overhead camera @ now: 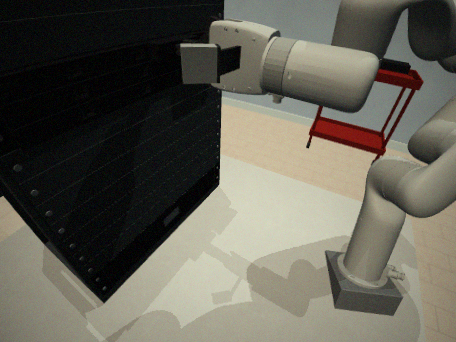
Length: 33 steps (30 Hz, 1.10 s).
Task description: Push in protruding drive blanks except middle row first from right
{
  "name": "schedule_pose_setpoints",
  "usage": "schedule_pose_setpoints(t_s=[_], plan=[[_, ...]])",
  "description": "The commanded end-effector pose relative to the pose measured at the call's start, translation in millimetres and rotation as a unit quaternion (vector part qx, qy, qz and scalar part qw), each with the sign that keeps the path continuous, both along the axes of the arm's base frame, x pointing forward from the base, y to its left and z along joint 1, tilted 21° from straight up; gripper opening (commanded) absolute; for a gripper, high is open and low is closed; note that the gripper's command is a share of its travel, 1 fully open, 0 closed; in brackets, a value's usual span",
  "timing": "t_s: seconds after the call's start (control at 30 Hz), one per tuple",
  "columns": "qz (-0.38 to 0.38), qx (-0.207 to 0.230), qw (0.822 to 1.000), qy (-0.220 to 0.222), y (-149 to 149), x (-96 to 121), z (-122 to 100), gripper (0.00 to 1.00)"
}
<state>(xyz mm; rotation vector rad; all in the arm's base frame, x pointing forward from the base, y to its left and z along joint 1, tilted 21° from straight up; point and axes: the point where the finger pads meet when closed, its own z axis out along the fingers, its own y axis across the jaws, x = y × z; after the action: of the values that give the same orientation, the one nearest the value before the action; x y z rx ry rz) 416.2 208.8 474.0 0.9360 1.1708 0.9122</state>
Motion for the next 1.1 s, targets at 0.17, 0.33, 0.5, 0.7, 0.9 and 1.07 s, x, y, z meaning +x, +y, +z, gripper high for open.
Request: schedule_pose_setpoints(t_s=[0.17, 0.33, 0.5, 0.7, 0.9, 1.07], plan=[[0.001, 0.001, 1.000, -0.001, 1, 2, 2, 0.00], [0.001, 0.001, 1.000, -0.001, 0, 9, 3, 0.00], [0.001, 0.001, 1.000, -0.001, 0, 10, 3, 0.00], [0.001, 0.001, 1.000, -0.001, 0, 10, 3, 0.00], [0.001, 0.001, 1.000, -0.001, 0, 12, 4, 0.00], [0.001, 0.001, 1.000, -0.001, -1, 13, 4, 0.00]])
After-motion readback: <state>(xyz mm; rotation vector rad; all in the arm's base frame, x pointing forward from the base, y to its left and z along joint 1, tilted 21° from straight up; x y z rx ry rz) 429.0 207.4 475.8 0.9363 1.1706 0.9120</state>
